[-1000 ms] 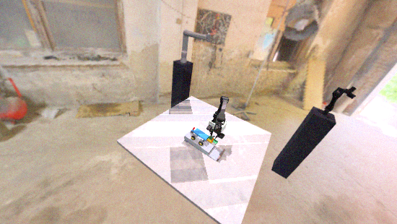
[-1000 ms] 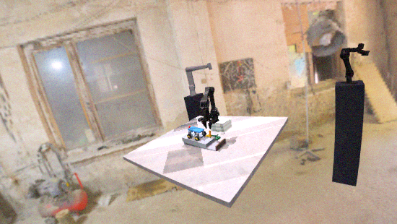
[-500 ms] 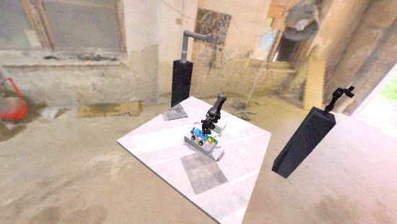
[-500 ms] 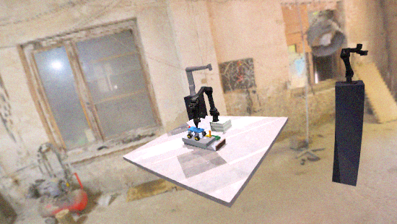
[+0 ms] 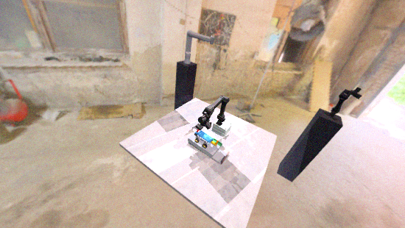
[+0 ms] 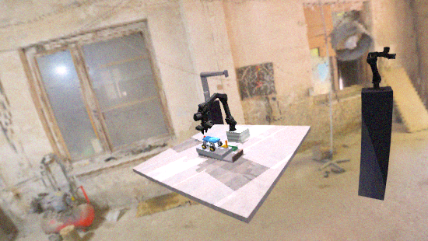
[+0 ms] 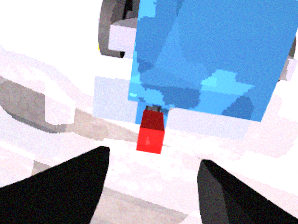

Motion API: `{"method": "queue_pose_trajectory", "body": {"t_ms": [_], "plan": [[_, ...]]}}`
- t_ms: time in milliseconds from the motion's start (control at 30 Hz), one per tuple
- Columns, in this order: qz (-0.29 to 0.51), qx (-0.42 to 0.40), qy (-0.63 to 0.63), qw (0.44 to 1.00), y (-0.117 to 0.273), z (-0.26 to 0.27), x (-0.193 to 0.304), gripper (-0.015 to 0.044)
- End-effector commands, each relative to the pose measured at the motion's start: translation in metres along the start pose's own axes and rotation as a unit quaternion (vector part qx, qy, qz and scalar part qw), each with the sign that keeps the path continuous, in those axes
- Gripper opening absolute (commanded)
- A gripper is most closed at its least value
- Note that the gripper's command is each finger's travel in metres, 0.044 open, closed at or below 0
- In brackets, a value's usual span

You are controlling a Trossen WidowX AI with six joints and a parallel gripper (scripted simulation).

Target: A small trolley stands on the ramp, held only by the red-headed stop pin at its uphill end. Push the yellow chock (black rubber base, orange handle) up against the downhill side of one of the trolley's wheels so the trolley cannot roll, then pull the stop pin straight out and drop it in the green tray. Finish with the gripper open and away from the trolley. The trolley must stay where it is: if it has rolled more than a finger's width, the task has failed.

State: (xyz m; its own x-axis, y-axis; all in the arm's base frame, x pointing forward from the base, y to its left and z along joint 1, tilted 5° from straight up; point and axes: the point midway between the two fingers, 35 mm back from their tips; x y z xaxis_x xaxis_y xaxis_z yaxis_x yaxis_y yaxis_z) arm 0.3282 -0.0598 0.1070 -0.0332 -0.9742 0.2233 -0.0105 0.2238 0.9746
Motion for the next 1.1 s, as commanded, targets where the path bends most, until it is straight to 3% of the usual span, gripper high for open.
{"method": "queue_pose_trajectory", "body": {"t_ms": [0,1067], "plan": [[0.006,-0.006,-0.019,1.0,-0.001,0.001,0.004,0.019],[0.006,-0.006,-0.019,1.0,-0.033,0.002,0.005,0.019]]}}
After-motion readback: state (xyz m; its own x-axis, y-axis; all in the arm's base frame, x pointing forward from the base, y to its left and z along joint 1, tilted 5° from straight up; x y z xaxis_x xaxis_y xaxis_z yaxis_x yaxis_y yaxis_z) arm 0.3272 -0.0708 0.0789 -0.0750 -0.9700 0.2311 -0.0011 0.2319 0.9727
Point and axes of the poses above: the point midway between the two fingers, 35 mm back from their tips, its own y axis back along the fingers, its own z axis across the jaws, x = y × z, and after that the axes turned 7 degrees about -y, right-handed
